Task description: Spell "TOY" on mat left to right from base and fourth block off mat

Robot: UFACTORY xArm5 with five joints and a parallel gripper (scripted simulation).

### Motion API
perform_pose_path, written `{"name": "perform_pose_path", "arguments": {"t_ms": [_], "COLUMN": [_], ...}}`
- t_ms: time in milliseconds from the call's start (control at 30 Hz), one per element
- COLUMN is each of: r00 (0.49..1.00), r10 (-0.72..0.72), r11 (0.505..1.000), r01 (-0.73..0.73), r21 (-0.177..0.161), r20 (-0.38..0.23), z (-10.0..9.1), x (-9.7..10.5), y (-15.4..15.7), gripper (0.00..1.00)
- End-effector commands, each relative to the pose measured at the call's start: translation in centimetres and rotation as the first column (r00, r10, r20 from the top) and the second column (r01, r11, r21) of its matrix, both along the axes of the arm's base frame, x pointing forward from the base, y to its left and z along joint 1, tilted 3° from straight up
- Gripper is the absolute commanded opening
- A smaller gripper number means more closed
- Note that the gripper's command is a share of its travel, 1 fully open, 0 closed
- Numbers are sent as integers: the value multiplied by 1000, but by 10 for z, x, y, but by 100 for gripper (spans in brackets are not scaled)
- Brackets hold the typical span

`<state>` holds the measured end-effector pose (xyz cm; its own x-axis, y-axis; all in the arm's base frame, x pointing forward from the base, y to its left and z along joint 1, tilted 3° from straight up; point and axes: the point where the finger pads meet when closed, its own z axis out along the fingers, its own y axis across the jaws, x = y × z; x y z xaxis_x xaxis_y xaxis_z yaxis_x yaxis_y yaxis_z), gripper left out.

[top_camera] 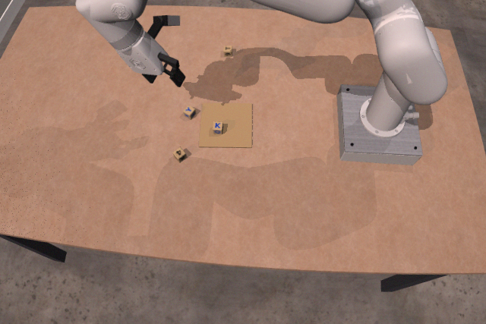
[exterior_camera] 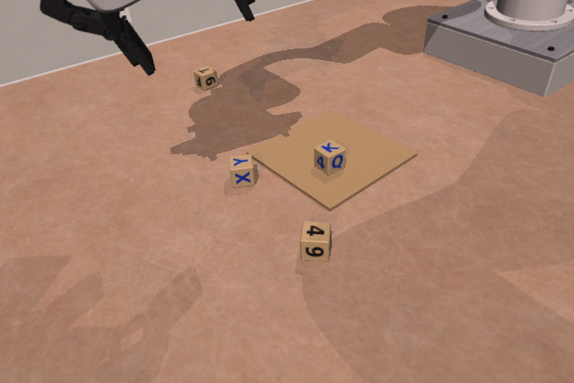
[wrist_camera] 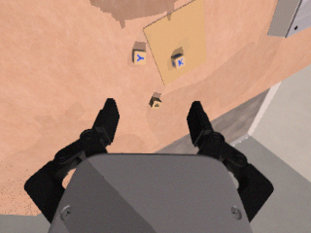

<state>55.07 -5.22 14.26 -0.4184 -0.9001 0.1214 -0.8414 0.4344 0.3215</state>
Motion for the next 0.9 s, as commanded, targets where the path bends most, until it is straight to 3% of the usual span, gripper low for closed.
{"name": "perform_pose_path", "arguments": {"t_ms": [0, 67, 300, 367, 700, 767, 867], "r00": [1000, 998, 998, 993, 993, 981, 981], "r10": [0, 49, 49, 108, 108, 176, 176], "r11": [1000, 999, 999, 994, 994, 983, 983], "r01": [0, -49, -49, -109, -109, -180, -180], "r21": [0, 13, 13, 27, 27, 40, 40], "r20": [3, 25, 25, 52, 52, 85, 85], "z": [2, 5, 5, 8, 8, 13, 13], "x": [1, 14, 14, 30, 30, 46, 46], "y": [0, 0, 0, 1, 1, 3, 3], "gripper": [100, 100, 100, 100, 100, 100, 100]}}
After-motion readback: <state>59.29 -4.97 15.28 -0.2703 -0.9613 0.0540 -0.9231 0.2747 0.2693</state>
